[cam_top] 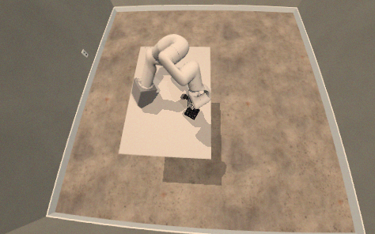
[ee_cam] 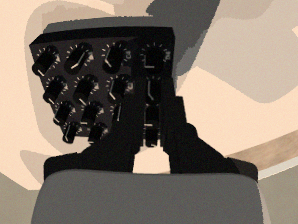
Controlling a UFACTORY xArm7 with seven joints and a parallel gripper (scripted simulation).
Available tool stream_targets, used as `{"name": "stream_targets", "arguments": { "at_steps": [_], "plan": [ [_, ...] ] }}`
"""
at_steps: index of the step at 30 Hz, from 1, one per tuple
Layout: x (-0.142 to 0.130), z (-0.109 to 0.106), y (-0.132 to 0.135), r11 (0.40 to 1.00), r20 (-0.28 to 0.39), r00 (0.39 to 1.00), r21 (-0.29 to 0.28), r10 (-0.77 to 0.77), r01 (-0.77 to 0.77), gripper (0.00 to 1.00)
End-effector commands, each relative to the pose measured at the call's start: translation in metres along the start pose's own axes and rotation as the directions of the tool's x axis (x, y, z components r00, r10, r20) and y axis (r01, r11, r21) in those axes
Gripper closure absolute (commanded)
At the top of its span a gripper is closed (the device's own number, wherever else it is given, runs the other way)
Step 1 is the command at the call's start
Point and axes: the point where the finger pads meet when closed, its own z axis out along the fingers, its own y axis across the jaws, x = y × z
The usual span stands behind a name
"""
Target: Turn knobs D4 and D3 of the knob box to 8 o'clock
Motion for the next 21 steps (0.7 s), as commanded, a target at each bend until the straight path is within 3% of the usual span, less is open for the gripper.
{"name": "stream_targets", "arguments": {
  "at_steps": [1,21],
  "plan": [
    [-0.0010,-0.0008,-0.0007,1.000,0.002,1.000,0.001,-0.014,0.014,0.92],
    [-0.0010,-0.0007,-0.0007,0.975,0.002,0.975,0.002,-0.223,0.223,0.92]
  ]
}}
